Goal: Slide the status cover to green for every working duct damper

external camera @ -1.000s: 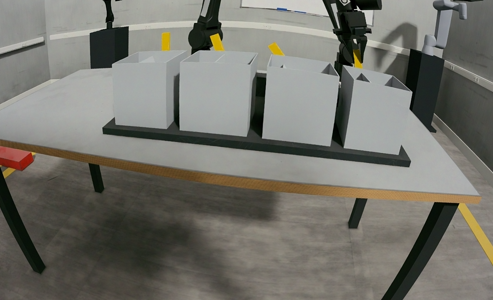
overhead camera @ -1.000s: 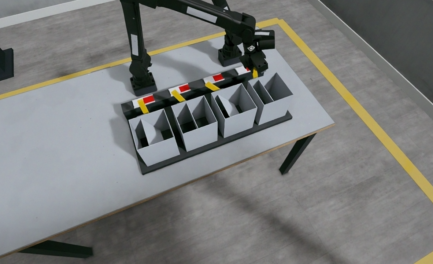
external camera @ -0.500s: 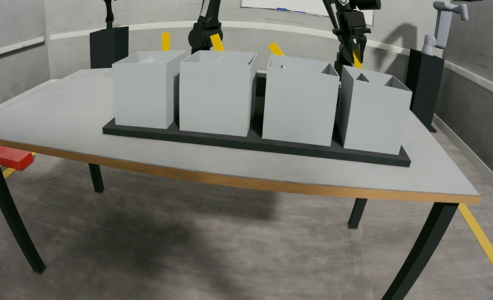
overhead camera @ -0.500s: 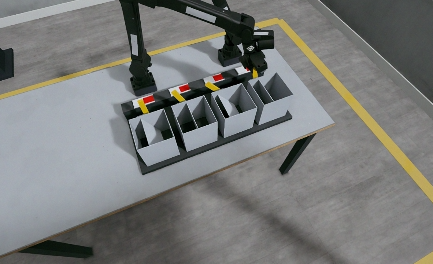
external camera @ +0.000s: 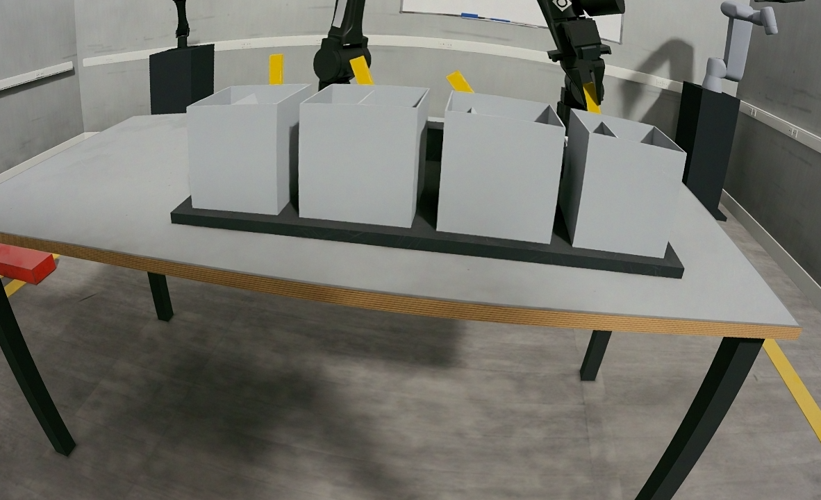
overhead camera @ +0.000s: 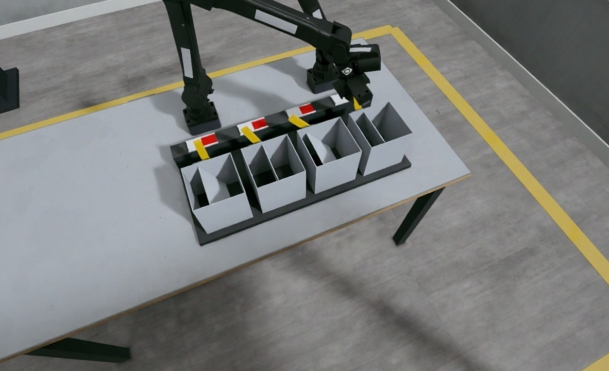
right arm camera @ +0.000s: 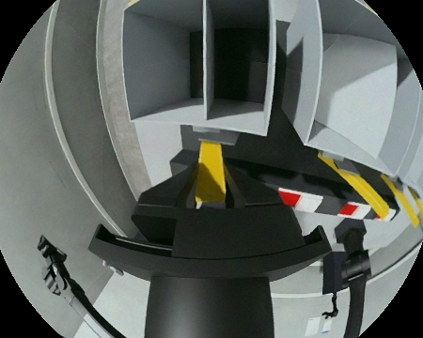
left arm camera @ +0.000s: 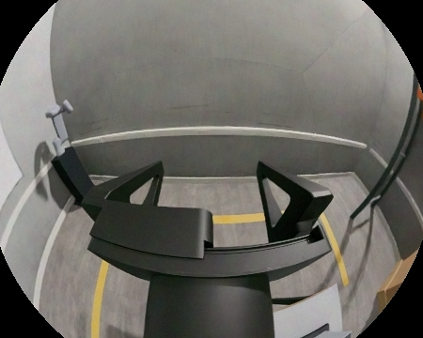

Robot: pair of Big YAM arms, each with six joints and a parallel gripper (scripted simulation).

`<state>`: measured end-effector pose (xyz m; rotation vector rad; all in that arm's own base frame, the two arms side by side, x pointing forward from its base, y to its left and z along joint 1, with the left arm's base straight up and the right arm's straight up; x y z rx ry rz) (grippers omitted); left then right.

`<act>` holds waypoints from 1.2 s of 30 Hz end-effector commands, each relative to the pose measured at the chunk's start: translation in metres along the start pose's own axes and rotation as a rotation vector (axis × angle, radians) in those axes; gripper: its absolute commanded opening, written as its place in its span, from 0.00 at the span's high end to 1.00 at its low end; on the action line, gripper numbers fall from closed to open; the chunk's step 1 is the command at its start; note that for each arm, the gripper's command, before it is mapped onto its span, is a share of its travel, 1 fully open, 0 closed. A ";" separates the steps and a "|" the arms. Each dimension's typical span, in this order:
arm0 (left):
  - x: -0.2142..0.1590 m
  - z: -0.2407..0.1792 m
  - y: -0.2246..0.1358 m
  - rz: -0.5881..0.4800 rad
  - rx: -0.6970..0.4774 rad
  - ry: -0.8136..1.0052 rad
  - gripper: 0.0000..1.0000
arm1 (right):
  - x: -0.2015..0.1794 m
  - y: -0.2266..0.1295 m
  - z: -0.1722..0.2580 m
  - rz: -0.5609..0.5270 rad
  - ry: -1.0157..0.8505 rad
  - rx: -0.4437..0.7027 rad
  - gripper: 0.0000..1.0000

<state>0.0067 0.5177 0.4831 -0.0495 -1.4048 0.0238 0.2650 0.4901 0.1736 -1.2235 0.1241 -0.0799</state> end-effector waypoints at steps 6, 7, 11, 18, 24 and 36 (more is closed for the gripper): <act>0.016 0.007 -0.004 -0.047 0.017 -0.009 0.00 | 0.006 -0.015 -0.001 -0.006 -0.012 0.101 0.83; 0.016 0.007 -0.004 -0.047 0.017 -0.009 0.00 | 0.006 -0.014 -0.002 -0.005 -0.012 0.109 0.83; 0.016 0.007 -0.004 -0.047 0.017 -0.009 0.00 | 0.007 -0.014 -0.006 0.000 -0.012 0.143 0.83; 0.016 0.007 -0.004 -0.047 0.017 -0.009 0.00 | 0.008 -0.013 -0.012 0.006 -0.011 0.185 0.83; 0.016 0.007 -0.004 -0.047 0.017 -0.009 0.00 | 0.009 -0.012 -0.018 0.014 -0.011 0.235 0.83; 0.016 0.007 -0.004 -0.047 0.017 -0.009 0.00 | 0.010 -0.009 -0.027 0.025 -0.005 0.304 0.83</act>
Point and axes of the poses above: on each arm, the point where the finger pads meet when closed, its own y axis out along the fingers, its own z axis across the jaws, x = y × z, the point moved 3 cm from there along -y, back along the fingers, and after that the axes turned 9 degrees about y, right-handed, at the moved point
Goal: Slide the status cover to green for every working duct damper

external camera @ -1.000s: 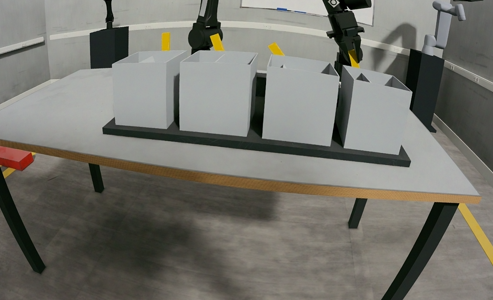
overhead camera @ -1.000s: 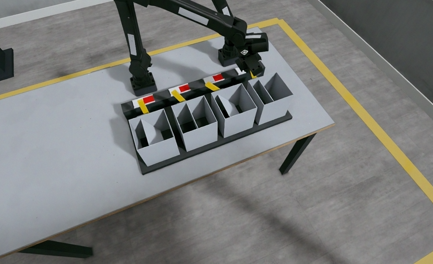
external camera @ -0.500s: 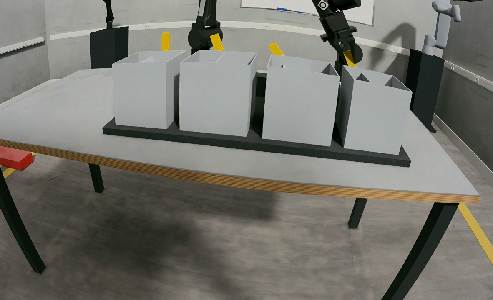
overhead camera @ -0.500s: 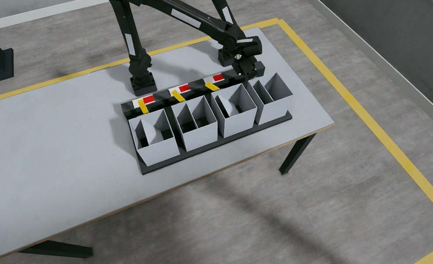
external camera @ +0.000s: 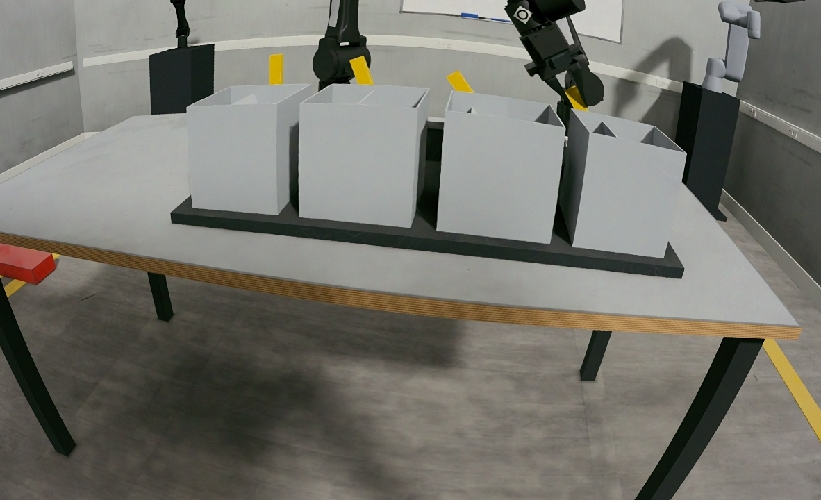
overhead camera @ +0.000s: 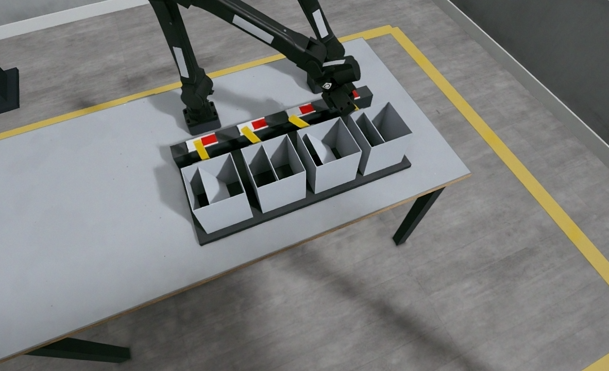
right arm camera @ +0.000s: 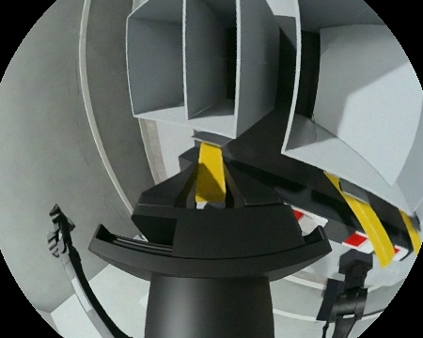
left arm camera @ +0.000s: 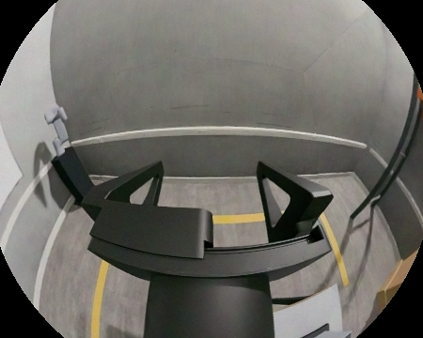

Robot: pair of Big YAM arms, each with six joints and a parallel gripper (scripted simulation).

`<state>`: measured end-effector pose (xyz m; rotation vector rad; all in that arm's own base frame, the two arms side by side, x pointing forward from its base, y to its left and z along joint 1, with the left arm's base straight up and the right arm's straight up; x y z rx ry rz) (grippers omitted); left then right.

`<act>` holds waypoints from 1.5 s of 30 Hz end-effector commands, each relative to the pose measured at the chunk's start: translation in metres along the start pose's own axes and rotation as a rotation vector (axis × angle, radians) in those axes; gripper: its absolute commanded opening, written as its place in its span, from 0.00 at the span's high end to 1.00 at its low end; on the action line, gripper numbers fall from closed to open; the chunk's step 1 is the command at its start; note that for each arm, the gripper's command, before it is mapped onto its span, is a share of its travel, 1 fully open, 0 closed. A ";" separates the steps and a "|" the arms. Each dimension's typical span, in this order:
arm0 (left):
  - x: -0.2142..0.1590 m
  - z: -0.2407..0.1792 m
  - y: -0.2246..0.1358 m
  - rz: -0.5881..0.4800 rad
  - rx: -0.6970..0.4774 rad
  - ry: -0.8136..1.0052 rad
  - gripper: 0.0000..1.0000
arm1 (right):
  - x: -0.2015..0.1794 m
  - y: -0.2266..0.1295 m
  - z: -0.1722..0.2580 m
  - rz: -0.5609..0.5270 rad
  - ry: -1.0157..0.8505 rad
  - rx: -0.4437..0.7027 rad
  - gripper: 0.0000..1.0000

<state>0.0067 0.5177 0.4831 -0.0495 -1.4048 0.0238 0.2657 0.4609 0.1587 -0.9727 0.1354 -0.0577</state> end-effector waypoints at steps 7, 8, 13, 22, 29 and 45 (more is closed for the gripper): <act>0.016 0.007 -0.004 -0.047 0.017 -0.009 0.00 | 0.004 -0.009 0.003 -0.006 -0.003 0.081 0.83; 0.016 0.007 -0.004 -0.047 0.017 -0.009 0.00 | 0.004 -0.008 0.003 -0.005 -0.002 0.083 0.83; 0.016 0.007 -0.004 -0.047 0.017 -0.009 0.00 | 0.004 -0.006 0.001 -0.001 -0.001 0.086 0.83; 0.016 0.007 -0.004 -0.047 0.017 -0.009 0.00 | 0.003 -0.002 -0.001 0.005 0.001 0.087 0.83; 0.016 0.007 -0.004 -0.047 0.017 -0.009 0.00 | 0.003 -0.002 -0.001 0.005 0.001 0.087 0.83; 0.016 0.007 -0.004 -0.047 0.017 -0.009 0.00 | 0.003 -0.002 -0.001 0.005 0.001 0.087 0.71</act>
Point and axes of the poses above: on each arm, the point where the finger pads meet when closed, its own y axis out along the fingers, its own z axis across the jaws, x = y × z, the point moved 3 cm from there along -y, back along the fingers, and after that the axes turned 9 degrees about y, right-handed, at the moved point
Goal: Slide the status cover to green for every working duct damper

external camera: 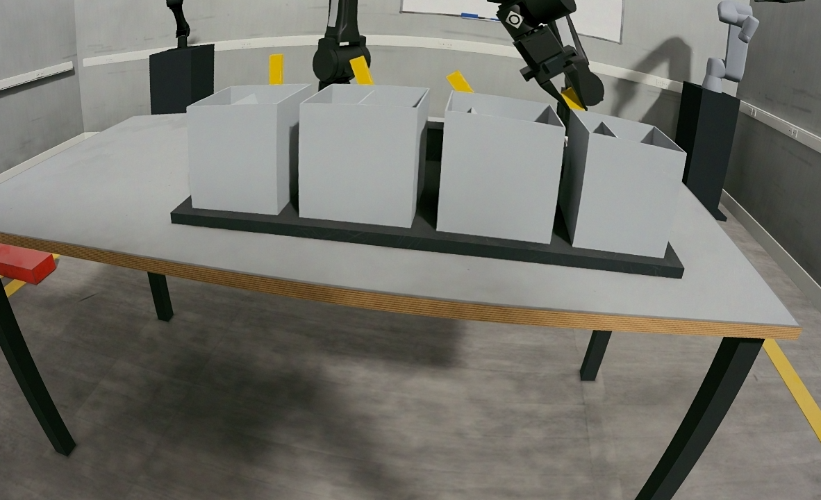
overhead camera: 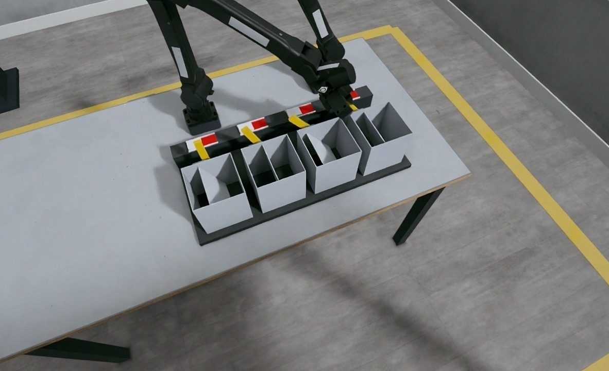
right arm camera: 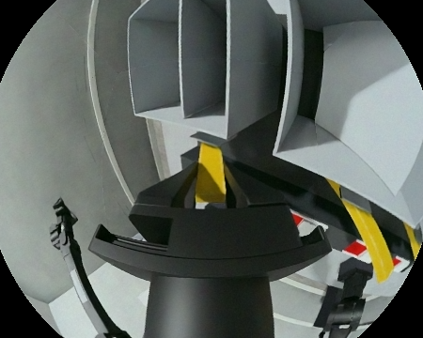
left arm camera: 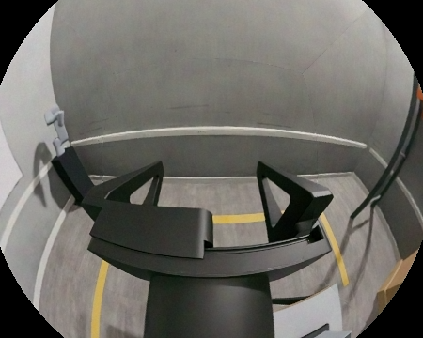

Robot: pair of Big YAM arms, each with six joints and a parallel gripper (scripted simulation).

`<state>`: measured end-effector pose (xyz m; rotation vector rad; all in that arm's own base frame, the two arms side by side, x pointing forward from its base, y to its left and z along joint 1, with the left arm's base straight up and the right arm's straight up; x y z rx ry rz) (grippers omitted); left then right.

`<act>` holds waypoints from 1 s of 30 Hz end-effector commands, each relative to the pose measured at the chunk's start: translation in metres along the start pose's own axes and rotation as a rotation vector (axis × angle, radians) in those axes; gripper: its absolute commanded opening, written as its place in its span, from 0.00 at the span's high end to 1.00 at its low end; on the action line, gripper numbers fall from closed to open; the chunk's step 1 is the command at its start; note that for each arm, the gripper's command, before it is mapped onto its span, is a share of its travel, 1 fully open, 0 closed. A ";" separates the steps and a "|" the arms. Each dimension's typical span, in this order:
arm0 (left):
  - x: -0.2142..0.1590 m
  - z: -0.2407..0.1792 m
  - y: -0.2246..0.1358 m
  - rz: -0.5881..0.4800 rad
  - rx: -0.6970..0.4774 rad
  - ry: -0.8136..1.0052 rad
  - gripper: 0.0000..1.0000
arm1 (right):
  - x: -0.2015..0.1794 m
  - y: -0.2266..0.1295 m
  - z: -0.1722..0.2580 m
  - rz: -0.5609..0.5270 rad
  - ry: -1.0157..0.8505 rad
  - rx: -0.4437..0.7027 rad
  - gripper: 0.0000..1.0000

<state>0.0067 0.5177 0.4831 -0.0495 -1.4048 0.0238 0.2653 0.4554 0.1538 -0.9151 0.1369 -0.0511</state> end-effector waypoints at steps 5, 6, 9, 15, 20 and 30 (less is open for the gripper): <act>0.016 0.007 -0.004 -0.047 0.017 -0.009 0.00 | 0.003 -0.004 0.011 -0.010 -0.001 0.037 0.68; 0.016 0.007 -0.004 -0.047 0.017 -0.009 0.00 | 0.003 -0.004 0.011 -0.010 -0.001 0.037 0.68; 0.016 0.007 -0.004 -0.047 0.017 -0.009 0.00 | 0.003 -0.004 0.011 -0.010 -0.001 0.037 0.64; 0.016 0.007 -0.004 -0.047 0.017 -0.009 0.00 | 0.003 -0.004 0.011 -0.010 -0.001 0.037 0.64; 0.016 0.007 -0.004 -0.047 0.017 -0.009 0.00 | 0.003 -0.005 0.011 -0.011 -0.001 0.037 0.64; 0.016 0.007 -0.004 -0.047 0.017 -0.009 0.00 | 0.003 -0.025 0.004 -0.009 -0.009 0.024 0.64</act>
Point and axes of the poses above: on each arm, the point where the finger pads meet when closed, its own y axis out along the fingers, its own z axis across the jaws, x = y × z, the point moved 3 cm from there along -y, back along the fingers, and after that the axes turned 9 degrees about y, right-handed, at the moved point
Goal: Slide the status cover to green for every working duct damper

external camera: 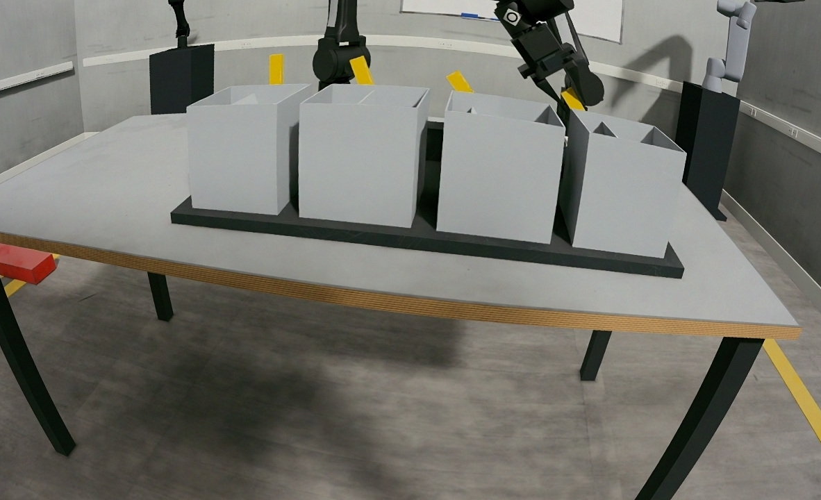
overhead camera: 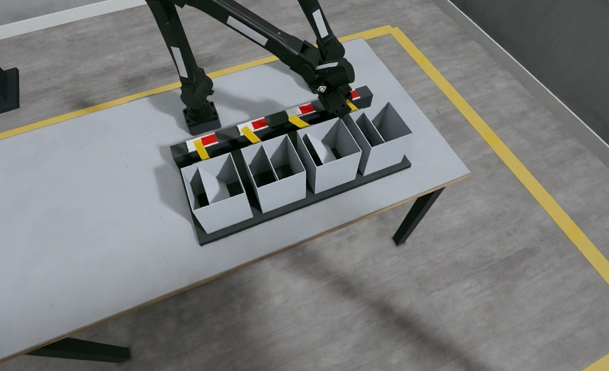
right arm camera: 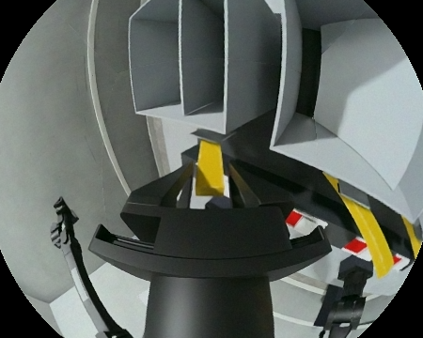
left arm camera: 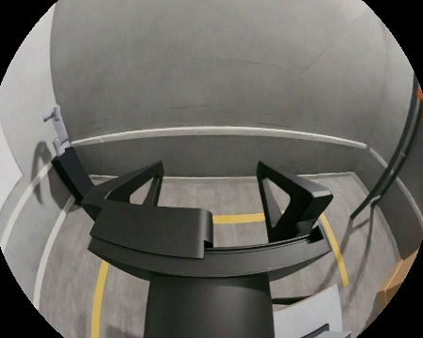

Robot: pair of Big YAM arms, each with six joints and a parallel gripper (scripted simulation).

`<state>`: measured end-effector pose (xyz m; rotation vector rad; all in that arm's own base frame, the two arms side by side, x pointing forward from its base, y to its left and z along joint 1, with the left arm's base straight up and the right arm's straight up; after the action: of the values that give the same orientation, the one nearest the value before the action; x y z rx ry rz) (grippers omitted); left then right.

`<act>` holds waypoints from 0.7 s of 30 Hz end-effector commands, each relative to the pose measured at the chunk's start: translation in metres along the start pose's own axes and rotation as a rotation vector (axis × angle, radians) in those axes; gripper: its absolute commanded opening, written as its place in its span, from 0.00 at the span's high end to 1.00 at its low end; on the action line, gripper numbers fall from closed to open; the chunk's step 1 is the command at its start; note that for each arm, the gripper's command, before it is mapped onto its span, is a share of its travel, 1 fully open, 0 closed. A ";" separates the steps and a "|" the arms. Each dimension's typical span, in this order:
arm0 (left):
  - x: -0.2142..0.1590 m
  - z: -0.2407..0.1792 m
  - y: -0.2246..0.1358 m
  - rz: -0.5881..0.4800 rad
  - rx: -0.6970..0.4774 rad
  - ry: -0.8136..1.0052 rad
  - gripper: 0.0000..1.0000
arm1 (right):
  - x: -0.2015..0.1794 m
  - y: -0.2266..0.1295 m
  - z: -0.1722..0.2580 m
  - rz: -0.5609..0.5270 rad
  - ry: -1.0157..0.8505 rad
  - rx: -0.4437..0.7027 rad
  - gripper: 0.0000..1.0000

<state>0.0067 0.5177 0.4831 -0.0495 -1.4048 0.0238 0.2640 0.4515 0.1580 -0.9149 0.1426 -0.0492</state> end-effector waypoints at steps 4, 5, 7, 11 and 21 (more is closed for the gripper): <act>0.016 0.007 -0.004 -0.047 0.017 -0.009 0.00 | 0.005 -0.034 0.009 -0.016 -0.017 0.032 0.64; 0.016 0.007 -0.004 -0.047 0.017 -0.009 0.00 | 0.005 -0.034 0.009 -0.016 -0.017 0.032 0.64; 0.016 0.007 -0.004 -0.047 0.017 -0.009 0.00 | 0.005 -0.037 0.010 -0.017 -0.017 0.032 0.64; 0.016 0.007 -0.004 -0.047 0.017 -0.009 0.00 | 0.006 -0.054 0.014 -0.020 -0.021 0.040 0.64; 0.016 0.007 -0.004 -0.047 0.017 -0.009 0.00 | 0.012 -0.079 0.029 -0.030 -0.030 0.058 0.64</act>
<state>0.0067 0.5177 0.4831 -0.0495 -1.4048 0.0238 0.2652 0.4147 0.2067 -0.9048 0.1443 -0.0600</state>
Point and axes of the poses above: on each arm, the point where the finger pads meet when closed, its own y axis out along the fingers, its own z axis across the jaws, x = y × z, the point moved 3 cm from there along -y, back along the fingers, and after that the axes turned 9 degrees about y, right-handed, at the moved point
